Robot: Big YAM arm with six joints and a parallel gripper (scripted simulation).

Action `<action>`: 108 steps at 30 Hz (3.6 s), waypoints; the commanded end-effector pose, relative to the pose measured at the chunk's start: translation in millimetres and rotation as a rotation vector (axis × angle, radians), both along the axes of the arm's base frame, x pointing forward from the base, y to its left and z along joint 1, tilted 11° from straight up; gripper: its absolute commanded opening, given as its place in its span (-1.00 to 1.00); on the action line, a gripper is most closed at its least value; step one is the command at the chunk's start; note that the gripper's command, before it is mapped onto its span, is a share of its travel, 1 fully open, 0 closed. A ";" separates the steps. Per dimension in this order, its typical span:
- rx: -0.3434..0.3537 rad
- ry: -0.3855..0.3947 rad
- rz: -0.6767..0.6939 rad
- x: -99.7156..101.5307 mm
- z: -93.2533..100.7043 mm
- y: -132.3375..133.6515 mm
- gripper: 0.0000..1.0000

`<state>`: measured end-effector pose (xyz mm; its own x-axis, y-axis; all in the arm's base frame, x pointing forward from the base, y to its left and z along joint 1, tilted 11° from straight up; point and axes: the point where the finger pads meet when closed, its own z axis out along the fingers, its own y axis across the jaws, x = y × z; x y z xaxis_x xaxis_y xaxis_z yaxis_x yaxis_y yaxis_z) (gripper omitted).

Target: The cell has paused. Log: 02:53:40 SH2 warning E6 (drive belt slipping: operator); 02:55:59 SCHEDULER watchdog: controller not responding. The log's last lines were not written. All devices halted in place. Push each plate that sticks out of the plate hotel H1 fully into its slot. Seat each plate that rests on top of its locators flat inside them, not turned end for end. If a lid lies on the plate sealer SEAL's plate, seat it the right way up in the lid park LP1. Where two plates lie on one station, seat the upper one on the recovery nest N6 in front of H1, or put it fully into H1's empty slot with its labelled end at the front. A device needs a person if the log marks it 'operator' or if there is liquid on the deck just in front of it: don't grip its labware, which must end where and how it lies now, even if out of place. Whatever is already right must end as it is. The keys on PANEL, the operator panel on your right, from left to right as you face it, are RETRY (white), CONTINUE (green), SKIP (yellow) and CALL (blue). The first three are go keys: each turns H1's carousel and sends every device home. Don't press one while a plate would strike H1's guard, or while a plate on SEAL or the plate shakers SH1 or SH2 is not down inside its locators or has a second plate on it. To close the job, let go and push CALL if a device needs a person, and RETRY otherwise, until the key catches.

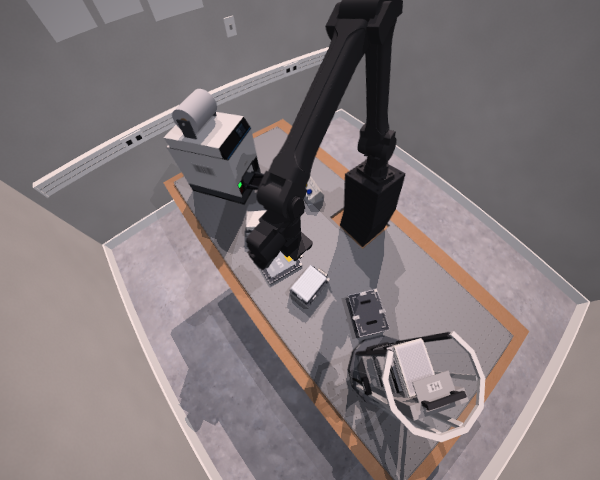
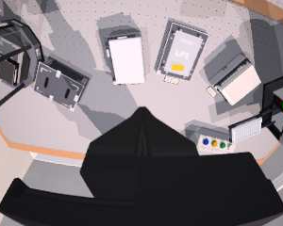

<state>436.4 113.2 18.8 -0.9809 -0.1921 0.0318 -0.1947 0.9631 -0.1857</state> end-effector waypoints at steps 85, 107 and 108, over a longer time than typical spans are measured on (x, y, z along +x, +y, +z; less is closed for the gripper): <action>0.021 -0.181 -0.690 1.9 64.2 -243.0 -1.00; 0.014 -0.217 -0.689 -4.8 92.0 -311.9 -1.00; 0.013 -0.215 -0.689 -6.2 92.6 -315.0 -1.00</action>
<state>412.8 -182.0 73.3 -0.8697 0.4850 -0.0913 0.4935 0.8558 -0.1550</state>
